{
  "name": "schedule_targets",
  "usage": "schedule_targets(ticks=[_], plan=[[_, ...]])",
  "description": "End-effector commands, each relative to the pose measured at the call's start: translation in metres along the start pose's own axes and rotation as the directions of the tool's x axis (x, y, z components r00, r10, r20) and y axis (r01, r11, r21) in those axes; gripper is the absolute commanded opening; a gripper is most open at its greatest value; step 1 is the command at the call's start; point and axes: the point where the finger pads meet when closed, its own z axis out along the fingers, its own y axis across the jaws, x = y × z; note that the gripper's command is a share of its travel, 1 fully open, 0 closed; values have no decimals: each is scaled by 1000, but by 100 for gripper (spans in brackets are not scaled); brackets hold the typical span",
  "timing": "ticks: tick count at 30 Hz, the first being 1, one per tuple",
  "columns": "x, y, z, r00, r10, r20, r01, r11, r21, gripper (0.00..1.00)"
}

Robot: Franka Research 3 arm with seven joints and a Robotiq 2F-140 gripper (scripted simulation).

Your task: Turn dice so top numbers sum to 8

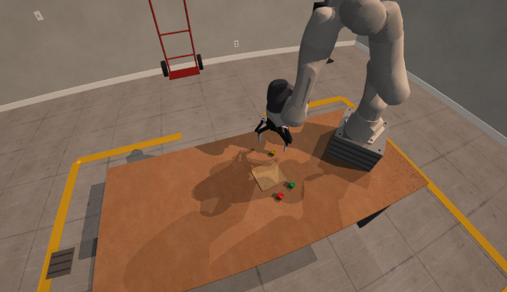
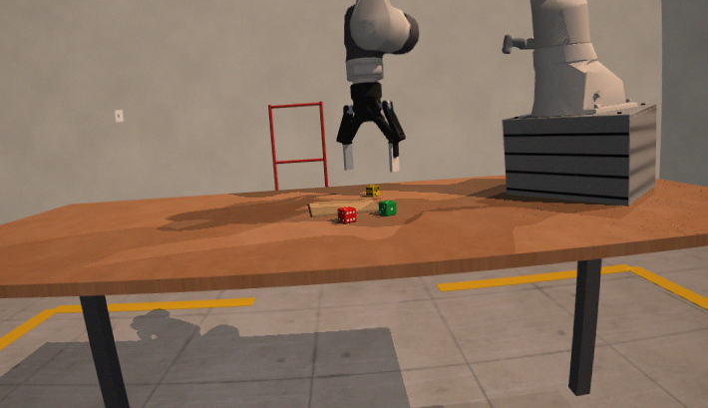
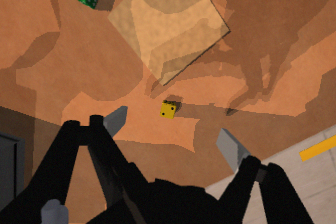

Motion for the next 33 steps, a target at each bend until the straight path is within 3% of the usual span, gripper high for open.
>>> schedule_targets(ticks=[1,9,24,33], plan=[[4,-4,0,1000,-7,0,7,1000,-1,100],[25,-27,0,1000,-7,0,7,1000,-1,100],[111,-122,0,1000,-7,0,7,1000,-1,100],[137,-150,0,1000,-7,0,7,1000,-1,100]])
